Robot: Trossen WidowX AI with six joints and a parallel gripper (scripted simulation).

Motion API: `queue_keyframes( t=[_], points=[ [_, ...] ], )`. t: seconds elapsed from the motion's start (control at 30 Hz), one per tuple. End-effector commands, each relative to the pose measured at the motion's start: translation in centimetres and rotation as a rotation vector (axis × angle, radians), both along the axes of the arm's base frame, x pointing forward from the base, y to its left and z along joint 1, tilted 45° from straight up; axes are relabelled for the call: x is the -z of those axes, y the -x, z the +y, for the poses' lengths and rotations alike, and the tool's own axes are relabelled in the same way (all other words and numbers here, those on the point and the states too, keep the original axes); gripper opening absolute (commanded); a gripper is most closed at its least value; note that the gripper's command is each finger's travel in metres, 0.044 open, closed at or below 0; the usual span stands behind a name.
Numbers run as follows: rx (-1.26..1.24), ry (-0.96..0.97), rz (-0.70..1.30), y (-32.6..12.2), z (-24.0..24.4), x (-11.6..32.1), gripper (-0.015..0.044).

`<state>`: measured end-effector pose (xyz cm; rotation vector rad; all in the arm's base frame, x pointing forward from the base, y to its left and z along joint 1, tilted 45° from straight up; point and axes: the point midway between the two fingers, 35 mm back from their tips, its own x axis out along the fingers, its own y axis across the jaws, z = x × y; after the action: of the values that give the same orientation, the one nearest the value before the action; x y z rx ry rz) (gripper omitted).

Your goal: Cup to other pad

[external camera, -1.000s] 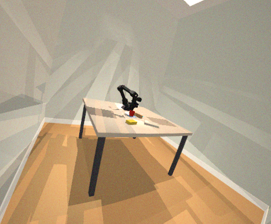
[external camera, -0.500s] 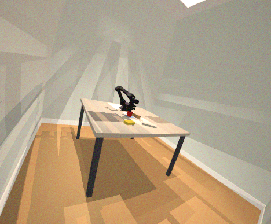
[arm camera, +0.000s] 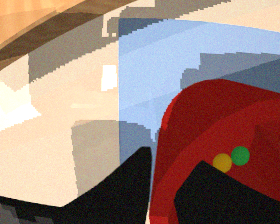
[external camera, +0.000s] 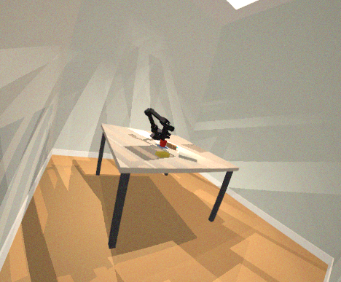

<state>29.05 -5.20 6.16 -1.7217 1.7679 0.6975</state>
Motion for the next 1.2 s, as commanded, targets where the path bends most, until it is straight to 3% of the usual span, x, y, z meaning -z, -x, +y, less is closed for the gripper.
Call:
queue_keyframes(
  t=[0.0, 1.17],
  points=[
    [0.001, 0.0, 0.0, 0.0, 0.0, 0.0, 0.0016],
    [-0.003, 0.001, 0.001, -0.4, 5.0, -5.1, 0.0]
  ],
)
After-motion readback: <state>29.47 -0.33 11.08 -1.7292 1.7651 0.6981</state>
